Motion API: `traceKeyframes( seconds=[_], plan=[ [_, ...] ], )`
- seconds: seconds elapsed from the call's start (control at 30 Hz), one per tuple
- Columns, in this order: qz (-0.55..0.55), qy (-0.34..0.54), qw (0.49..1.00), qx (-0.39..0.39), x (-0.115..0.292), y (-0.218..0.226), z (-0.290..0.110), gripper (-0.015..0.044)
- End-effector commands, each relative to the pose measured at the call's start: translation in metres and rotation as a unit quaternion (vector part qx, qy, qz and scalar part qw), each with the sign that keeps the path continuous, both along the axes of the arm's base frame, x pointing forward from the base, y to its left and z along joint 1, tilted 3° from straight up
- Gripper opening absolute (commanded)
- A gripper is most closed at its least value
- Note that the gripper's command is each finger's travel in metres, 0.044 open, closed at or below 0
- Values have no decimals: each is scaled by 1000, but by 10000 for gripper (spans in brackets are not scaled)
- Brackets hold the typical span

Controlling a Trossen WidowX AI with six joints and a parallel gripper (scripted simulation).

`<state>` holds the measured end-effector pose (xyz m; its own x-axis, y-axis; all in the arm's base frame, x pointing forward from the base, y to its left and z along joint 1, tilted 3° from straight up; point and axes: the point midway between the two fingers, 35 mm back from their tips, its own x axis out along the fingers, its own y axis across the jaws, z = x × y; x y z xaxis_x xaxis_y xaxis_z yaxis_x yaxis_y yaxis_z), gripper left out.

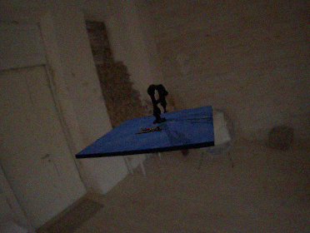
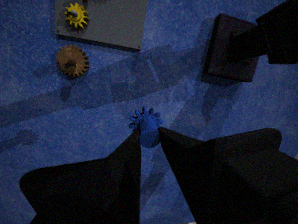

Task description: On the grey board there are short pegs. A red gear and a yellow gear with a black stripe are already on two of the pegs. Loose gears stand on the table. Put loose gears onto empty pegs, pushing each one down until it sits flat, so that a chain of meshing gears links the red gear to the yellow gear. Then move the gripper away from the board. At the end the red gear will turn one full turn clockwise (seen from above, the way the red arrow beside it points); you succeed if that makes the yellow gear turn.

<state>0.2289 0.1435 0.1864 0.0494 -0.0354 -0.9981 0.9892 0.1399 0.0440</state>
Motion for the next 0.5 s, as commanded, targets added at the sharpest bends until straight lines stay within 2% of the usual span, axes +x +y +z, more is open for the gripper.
traceKeyframes(
  seconds=[0.0,0.47],
  plan=[
    [-2,-2,1000,0,-1,-1,4,0],
    [-2,-2,1000,0,22,-19,-4,0]
  ],
)
